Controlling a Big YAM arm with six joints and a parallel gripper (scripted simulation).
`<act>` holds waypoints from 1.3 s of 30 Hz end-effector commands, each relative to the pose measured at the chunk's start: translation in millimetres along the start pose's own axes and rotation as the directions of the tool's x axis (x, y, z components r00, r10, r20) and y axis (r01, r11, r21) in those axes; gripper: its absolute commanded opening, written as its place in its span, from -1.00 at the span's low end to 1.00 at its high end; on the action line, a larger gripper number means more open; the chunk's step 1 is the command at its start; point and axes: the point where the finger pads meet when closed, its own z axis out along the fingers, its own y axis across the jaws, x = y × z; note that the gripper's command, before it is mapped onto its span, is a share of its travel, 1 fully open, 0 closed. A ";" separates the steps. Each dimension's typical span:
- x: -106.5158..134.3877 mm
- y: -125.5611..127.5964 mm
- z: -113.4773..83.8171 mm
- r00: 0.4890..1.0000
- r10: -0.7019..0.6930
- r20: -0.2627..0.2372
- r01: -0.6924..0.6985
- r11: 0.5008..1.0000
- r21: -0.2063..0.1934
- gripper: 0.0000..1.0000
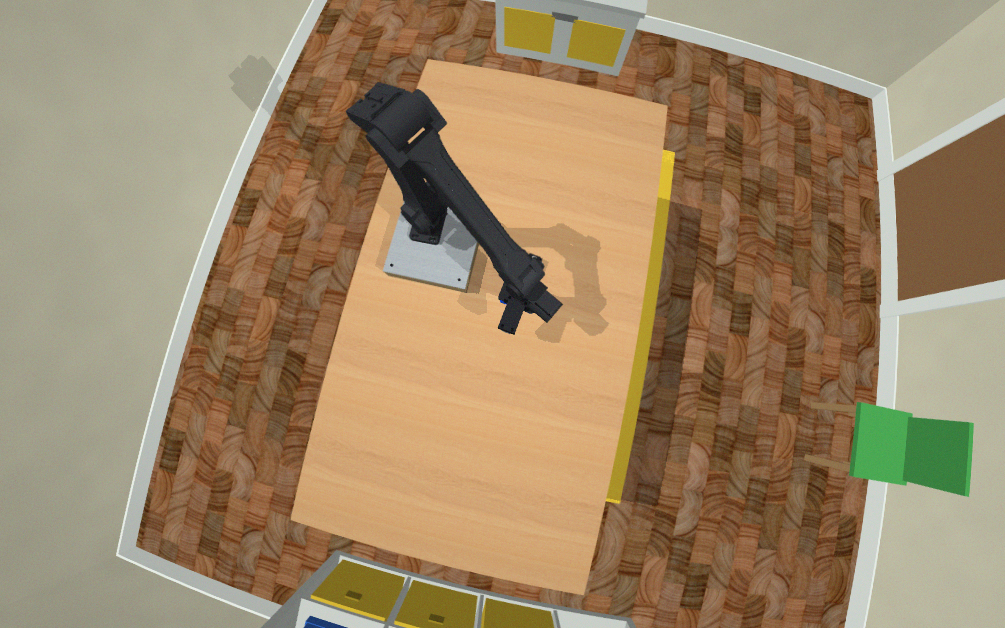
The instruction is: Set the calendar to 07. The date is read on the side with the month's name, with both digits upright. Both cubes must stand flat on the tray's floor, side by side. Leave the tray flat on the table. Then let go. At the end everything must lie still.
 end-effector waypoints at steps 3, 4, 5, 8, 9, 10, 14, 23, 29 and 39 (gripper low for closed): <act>-4.2 17.3 -10.3 1.000 0.001 0.018 0.000 0.999 -0.035 -0.06; -4.2 17.3 -10.3 1.000 0.001 0.018 0.000 0.999 -0.035 -0.06; -4.2 17.3 -10.3 1.000 0.001 0.018 0.000 0.999 -0.035 -0.06; -4.2 17.5 -10.4 1.000 0.001 0.018 0.000 0.999 -0.035 -0.06; -4.3 17.7 -10.4 1.000 0.001 0.018 0.000 0.999 -0.036 -0.06; -4.5 18.2 -10.5 1.000 0.001 0.018 0.000 0.999 -0.036 -0.06; -5.7 21.5 -11.2 1.000 0.001 0.019 0.000 0.999 -0.038 -0.06; -6.9 24.8 -11.9 1.000 0.001 0.019 0.000 0.999 -0.041 -0.06; -6.9 24.8 -11.9 1.000 0.001 0.019 0.000 0.999 -0.041 -0.06; -6.9 24.8 -11.9 1.000 0.001 0.019 0.000 0.999 -0.041 -0.06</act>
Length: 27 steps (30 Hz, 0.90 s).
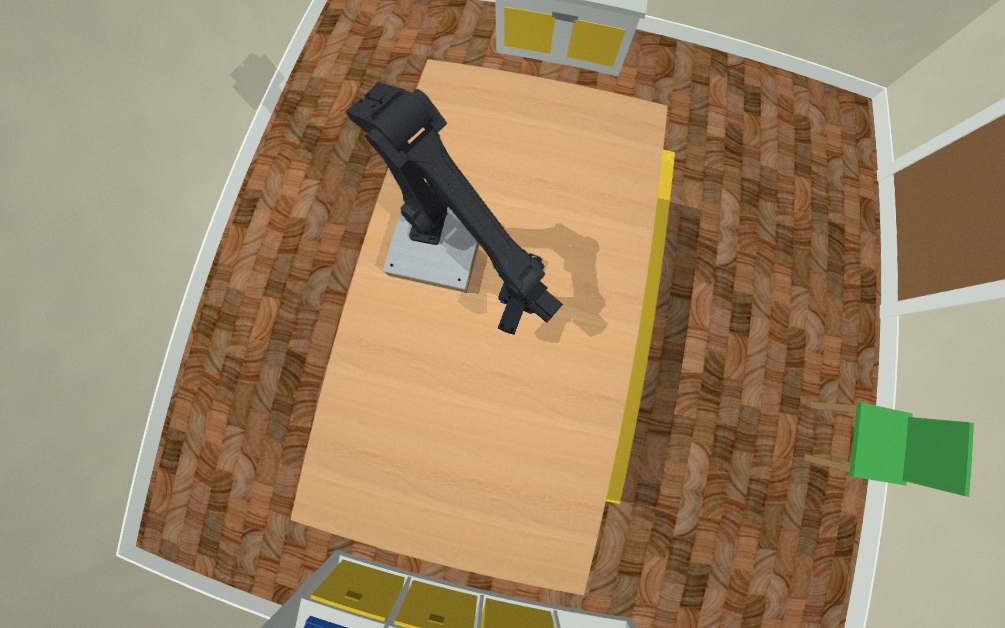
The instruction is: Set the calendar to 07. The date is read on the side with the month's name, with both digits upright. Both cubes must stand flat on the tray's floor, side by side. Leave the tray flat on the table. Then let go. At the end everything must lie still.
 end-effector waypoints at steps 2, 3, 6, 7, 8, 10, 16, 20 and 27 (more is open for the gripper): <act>-6.9 24.8 -11.9 1.000 0.001 0.019 0.000 0.999 -0.041 -0.06; -6.9 24.8 -11.9 1.000 0.001 0.019 0.000 0.999 -0.041 -0.06; -6.9 24.8 -11.9 1.000 0.001 0.019 0.000 0.999 -0.041 -0.06; -6.9 24.8 -11.9 1.000 0.001 0.019 0.000 0.999 -0.041 -0.06; -6.9 24.8 -11.9 1.000 0.001 0.019 0.000 0.999 -0.041 -0.06; -6.9 24.8 -11.9 1.000 0.001 0.019 0.000 0.999 -0.041 -0.06; -6.9 24.8 -11.9 1.000 0.001 0.019 0.000 0.999 -0.041 -0.06; -6.8 24.7 -11.3 1.000 0.001 0.019 0.000 0.999 -0.040 -0.06; -1.5 9.7 4.3 1.000 0.001 0.011 -0.001 1.000 -0.016 -0.06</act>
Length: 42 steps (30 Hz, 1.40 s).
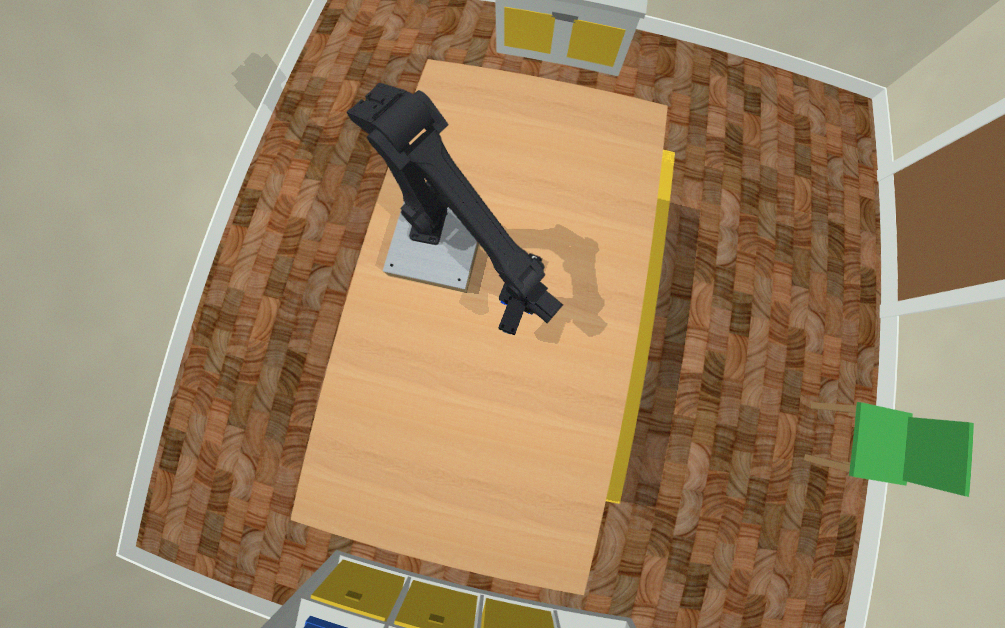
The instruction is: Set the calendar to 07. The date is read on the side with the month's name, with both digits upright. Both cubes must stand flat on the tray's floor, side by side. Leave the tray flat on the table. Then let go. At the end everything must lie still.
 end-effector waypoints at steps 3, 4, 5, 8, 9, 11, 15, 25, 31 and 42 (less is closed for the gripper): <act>0.9 3.1 5.9 1.000 0.001 0.006 -0.001 1.000 -0.002 -0.06; -2.2 12.0 2.7 1.000 0.001 0.012 -0.001 1.000 -0.019 -0.06; -0.8 8.0 6.6 1.000 0.000 0.009 0.000 1.000 -0.012 -0.06; 1.0 2.9 14.8 1.000 0.000 0.006 0.000 1.000 -0.002 -0.06; 1.0 2.9 16.7 1.000 0.000 0.006 0.000 1.000 -0.002 -0.06; -0.9 8.3 17.5 1.000 0.000 0.009 0.000 1.000 -0.012 -0.06; 0.8 3.5 25.5 1.000 0.001 0.006 -0.001 1.000 -0.003 -0.06; -0.8 8.1 20.7 1.000 0.001 0.013 0.000 1.000 -0.023 -0.06; -0.8 8.1 20.7 1.000 0.001 0.013 0.000 1.000 -0.023 -0.06; -0.8 8.1 20.7 1.000 0.001 0.013 0.000 1.000 -0.023 -0.06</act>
